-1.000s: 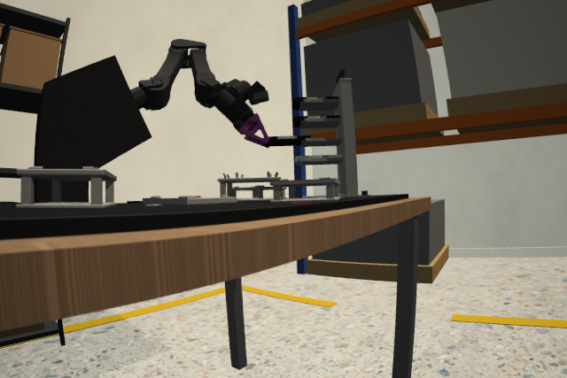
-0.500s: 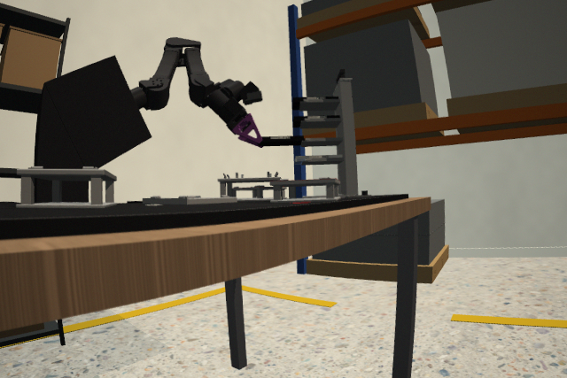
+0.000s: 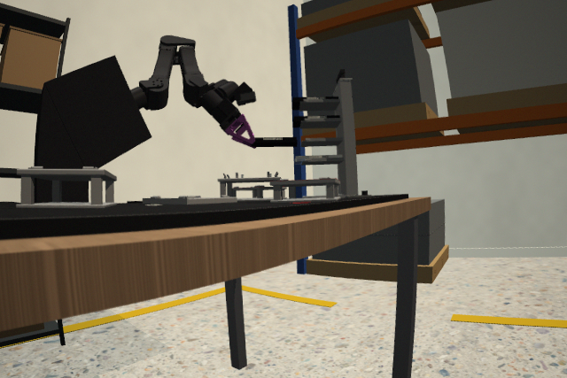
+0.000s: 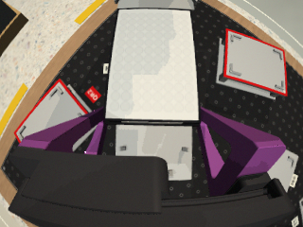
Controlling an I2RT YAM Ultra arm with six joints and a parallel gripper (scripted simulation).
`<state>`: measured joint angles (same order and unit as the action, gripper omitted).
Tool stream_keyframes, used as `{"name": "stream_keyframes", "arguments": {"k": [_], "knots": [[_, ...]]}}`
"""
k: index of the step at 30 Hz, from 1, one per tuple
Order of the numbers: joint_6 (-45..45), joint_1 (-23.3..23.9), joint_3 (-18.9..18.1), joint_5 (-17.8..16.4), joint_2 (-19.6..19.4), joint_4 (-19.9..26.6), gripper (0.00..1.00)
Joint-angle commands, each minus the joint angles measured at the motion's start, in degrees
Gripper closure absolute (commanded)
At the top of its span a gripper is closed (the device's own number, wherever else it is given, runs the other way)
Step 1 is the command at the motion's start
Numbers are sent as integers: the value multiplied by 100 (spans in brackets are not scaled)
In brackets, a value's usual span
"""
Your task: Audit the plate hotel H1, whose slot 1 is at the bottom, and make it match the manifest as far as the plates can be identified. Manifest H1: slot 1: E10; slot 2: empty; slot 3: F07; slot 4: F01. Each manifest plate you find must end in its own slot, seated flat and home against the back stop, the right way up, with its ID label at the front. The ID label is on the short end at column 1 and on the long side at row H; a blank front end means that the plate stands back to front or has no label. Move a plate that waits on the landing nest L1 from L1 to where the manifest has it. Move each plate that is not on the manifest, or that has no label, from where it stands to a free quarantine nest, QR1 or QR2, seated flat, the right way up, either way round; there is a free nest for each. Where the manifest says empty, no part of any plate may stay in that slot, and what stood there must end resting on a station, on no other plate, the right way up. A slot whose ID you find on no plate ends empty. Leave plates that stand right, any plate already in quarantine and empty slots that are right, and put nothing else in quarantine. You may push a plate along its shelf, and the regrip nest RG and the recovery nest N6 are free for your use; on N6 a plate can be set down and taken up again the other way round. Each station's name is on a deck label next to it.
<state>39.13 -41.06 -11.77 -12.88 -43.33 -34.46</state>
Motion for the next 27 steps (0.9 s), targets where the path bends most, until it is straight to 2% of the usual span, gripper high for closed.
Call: {"name": "stream_keyframes", "arguments": {"k": [1,27], "knots": [[-3,-6,27,157,115,12,14],[-36,-585,612,734,796,116,14]]}}
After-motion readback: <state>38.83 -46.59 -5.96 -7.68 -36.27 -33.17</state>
